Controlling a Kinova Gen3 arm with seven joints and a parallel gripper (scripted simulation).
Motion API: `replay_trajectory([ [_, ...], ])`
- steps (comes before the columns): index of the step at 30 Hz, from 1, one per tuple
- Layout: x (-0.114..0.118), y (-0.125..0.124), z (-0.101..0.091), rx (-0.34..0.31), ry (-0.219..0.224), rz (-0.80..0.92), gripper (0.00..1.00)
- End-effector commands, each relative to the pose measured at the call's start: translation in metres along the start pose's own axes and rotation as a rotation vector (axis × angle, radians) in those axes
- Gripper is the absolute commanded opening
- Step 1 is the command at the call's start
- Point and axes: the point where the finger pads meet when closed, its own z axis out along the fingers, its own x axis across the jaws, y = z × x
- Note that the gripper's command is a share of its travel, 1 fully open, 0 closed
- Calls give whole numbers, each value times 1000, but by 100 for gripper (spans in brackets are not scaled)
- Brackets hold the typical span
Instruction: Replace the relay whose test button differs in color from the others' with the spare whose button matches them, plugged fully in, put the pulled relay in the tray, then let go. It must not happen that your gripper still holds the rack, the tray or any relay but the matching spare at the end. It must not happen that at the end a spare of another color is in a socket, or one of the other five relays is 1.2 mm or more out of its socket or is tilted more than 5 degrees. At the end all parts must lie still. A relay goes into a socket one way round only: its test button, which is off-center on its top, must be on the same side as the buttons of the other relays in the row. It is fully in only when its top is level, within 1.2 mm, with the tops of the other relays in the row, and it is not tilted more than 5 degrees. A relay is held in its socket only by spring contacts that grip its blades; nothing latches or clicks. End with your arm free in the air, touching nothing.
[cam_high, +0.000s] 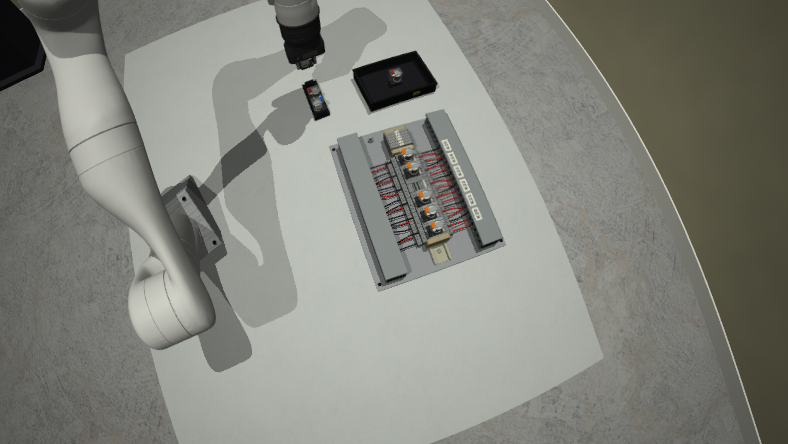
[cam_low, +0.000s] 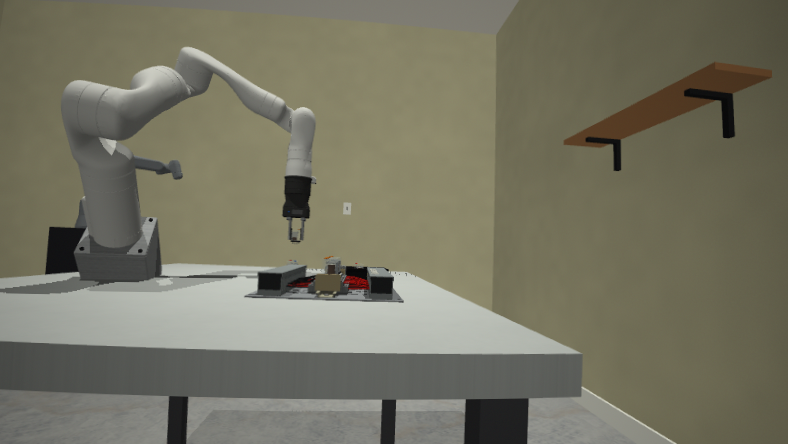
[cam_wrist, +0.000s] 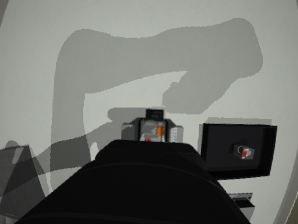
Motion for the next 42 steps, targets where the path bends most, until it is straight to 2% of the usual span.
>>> replay_trajectory([
  [1, 0, 0, 0, 1, 1, 0, 0],
  [26, 0, 1, 3, 1, 1, 0, 0],
  [42, 0, 0, 3, 1, 1, -230, 0],
])
